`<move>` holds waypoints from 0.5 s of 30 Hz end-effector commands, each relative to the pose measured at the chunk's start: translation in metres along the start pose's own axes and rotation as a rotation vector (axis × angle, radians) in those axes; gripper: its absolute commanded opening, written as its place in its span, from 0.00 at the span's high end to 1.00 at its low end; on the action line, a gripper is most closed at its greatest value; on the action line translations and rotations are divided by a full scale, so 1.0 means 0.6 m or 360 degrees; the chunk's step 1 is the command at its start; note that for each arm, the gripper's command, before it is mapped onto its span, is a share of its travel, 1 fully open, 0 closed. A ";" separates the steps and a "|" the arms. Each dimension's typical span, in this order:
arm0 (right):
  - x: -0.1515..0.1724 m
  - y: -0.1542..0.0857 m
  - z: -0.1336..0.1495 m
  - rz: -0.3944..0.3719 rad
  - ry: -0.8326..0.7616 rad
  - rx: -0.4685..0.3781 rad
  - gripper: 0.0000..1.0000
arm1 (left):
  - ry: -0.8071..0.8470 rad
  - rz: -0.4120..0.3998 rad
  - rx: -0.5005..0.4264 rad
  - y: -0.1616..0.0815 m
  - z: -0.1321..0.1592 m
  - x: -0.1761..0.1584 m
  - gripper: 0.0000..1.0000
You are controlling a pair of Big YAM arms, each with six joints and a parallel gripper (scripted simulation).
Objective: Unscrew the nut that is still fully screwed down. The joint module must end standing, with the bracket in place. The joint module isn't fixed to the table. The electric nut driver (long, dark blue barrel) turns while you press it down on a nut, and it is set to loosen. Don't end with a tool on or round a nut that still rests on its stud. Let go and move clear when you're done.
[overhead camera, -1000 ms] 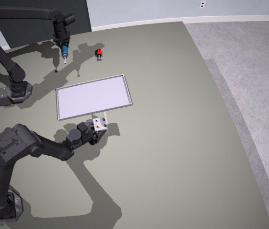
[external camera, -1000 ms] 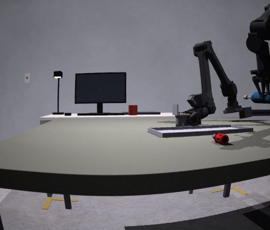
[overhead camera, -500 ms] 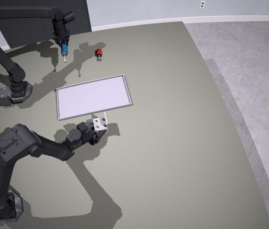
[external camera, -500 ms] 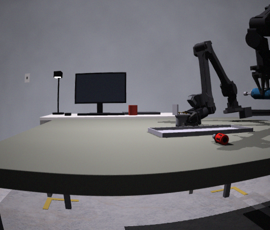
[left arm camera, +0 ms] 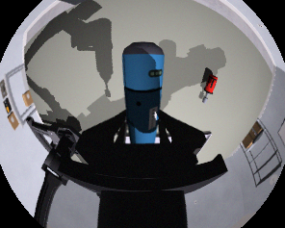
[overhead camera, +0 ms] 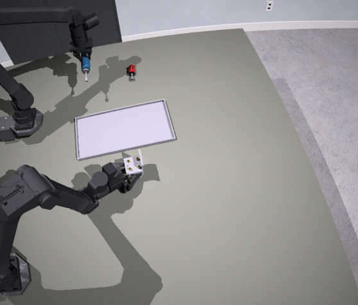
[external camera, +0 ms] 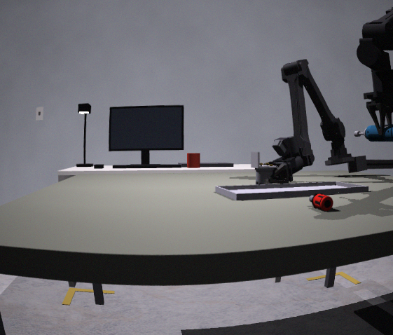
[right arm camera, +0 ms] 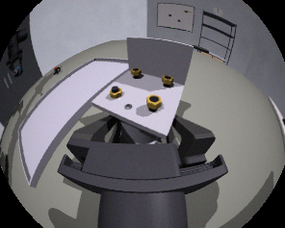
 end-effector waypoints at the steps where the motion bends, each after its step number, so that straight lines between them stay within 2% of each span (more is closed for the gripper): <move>1: -0.007 0.000 0.022 0.0002 0.0001 0.0059 0.41 | -0.0002 0.0154 -0.0046 -0.065 -0.004 -0.031 0.58; 15: -0.007 0.000 0.022 0.0002 0.0001 0.0059 0.41 | 0.0003 0.0166 -0.0050 -0.070 -0.004 -0.032 0.58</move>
Point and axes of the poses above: on each arm, the point where the finger pads meet when closed, its own y axis out along the fingers, its own x axis across the jaws, z = x × y, the point moved 10 cm from there along -y, back along the fingers, and after that the axes turned 15 degrees about -y, right-handed, at the moved point
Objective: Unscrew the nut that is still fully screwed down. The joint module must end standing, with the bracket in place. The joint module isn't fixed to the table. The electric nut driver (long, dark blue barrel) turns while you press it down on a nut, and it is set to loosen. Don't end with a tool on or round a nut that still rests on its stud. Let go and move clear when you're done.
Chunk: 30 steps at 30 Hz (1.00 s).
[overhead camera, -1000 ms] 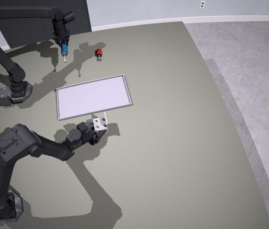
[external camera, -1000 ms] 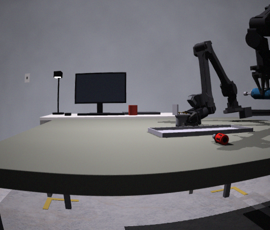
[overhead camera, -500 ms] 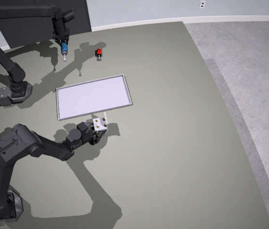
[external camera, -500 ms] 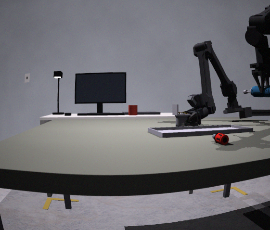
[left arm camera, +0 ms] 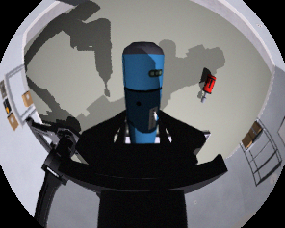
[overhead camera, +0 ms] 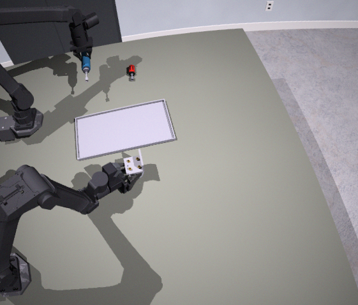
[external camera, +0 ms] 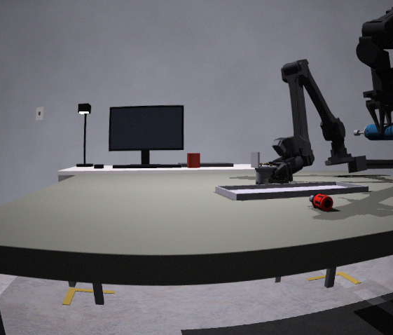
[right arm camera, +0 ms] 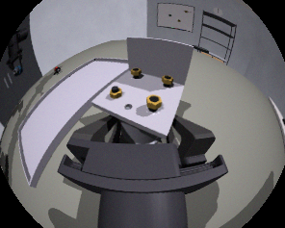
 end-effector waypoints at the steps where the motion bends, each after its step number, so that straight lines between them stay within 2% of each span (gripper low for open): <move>1: -0.007 0.000 0.022 0.0002 0.0001 0.0059 0.41 | 0.0002 0.0154 -0.0046 -0.065 -0.004 -0.030 0.58; 30: -0.007 0.000 0.022 0.0002 0.0001 0.0059 0.41 | 0.0009 0.0168 -0.0050 -0.071 -0.004 -0.032 0.58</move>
Point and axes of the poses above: on each arm, the point where the finger pads meet when closed, its own y axis out along the fingers, its own x axis across the jaws, z = x × y, the point moved 10 cm from there along -y, back along the fingers, and after that the axes turned 15 degrees about -y, right-handed, at the moved point
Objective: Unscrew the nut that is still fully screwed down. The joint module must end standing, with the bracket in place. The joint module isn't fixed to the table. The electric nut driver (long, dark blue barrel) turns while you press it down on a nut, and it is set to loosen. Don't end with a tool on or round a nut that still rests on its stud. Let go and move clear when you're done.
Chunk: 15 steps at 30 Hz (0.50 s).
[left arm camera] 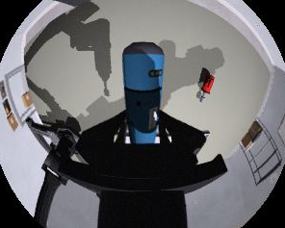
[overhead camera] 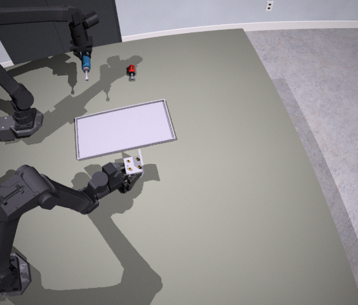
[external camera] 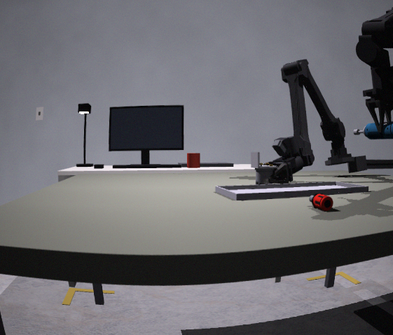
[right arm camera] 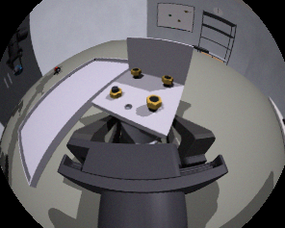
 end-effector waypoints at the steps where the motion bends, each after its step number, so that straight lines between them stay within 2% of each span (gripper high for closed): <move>1: -0.007 0.000 0.022 0.0002 0.0001 0.0059 0.41 | 0.0008 0.0157 -0.0046 -0.066 -0.004 -0.031 0.58; 15: -0.007 0.000 0.022 0.0002 0.0001 0.0059 0.41 | 0.0013 0.0160 -0.0047 -0.068 -0.004 -0.032 0.58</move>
Point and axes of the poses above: on each arm, the point where the finger pads meet when closed, its own y axis out along the fingers, its own x axis across the jaws, z = x × y, the point moved 10 cm from there along -y, back along the fingers, and after that the axes turned 15 degrees about -y, right-handed, at the moved point
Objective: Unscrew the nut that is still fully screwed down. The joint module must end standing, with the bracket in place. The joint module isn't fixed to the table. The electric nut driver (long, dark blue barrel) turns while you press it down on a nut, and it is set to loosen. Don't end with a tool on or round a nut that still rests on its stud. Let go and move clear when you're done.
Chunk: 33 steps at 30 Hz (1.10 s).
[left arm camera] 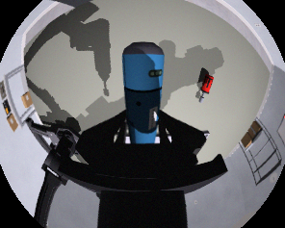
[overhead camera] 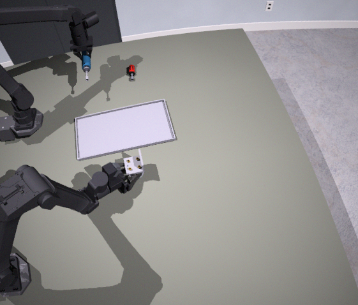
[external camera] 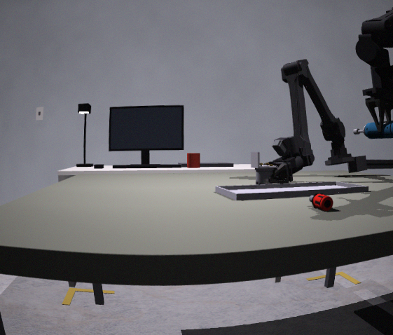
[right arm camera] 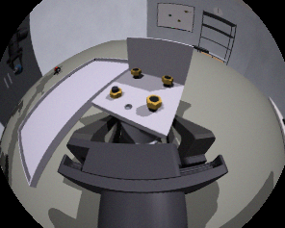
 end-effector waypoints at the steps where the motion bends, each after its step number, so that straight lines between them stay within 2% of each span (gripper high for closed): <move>1: -0.007 0.000 0.022 0.0002 0.0001 0.0059 0.41 | 0.0013 0.0153 -0.0045 -0.065 -0.004 -0.031 0.58; 6: -0.007 0.000 0.022 0.0002 0.0001 0.0059 0.41 | 0.0099 0.0213 -0.0057 -0.054 0.010 -0.040 0.58; 7: -0.007 0.000 0.022 0.0002 0.0001 0.0059 0.41 | 0.0128 0.0157 -0.0039 -0.024 0.022 -0.021 0.58; 8: -0.007 0.000 0.022 0.0002 0.0001 0.0059 0.41 | 0.0152 0.0158 -0.0038 -0.017 0.027 -0.020 0.58; 11: -0.007 0.000 0.022 0.0002 0.0001 0.0059 0.41 | 0.0222 0.0195 -0.0045 -0.009 0.041 -0.026 0.58; 12: -0.007 0.000 0.022 0.0002 0.0001 0.0059 0.41 | 0.0242 0.0249 -0.0059 -0.023 0.041 -0.043 0.58; 15: -0.007 0.000 0.022 0.0002 0.0001 0.0059 0.41 | 0.0319 0.0204 -0.0042 0.017 0.059 -0.036 0.58; 18: -0.007 0.000 0.022 0.0002 0.0001 0.0059 0.41 | 0.0282 0.0293 -0.0075 -0.019 0.041 -0.052 0.58; 20: -0.007 0.000 0.022 0.0002 0.0001 0.0059 0.41 | 0.0282 0.0293 -0.0075 -0.019 0.041 -0.052 0.58; 22: -0.007 0.000 0.022 0.0002 0.0001 0.0059 0.41 | 0.0362 0.0272 -0.0057 0.005 0.068 -0.037 0.58; 25: -0.007 0.000 0.022 0.0002 0.0001 0.0059 0.41 | 0.0427 0.0370 -0.0082 -0.013 0.079 -0.061 0.58; 29: -0.007 0.000 0.022 0.0002 0.0001 0.0059 0.41 | 0.0524 0.0381 -0.0081 0.011 0.102 -0.051 0.58; 33: -0.007 0.000 0.022 0.0002 0.0001 0.0059 0.41 | 0.0586 0.0492 -0.0109 -0.012 0.112 -0.083 0.58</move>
Point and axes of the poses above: on each arm, the point where the finger pads meet when closed, its own y axis out along the fingers, its own x axis across the jaws, z = x × y, the point moved 10 cm from there along -y, back along the fingers, and after that the axes turned 15 degrees about -y, right-handed, at the moved point
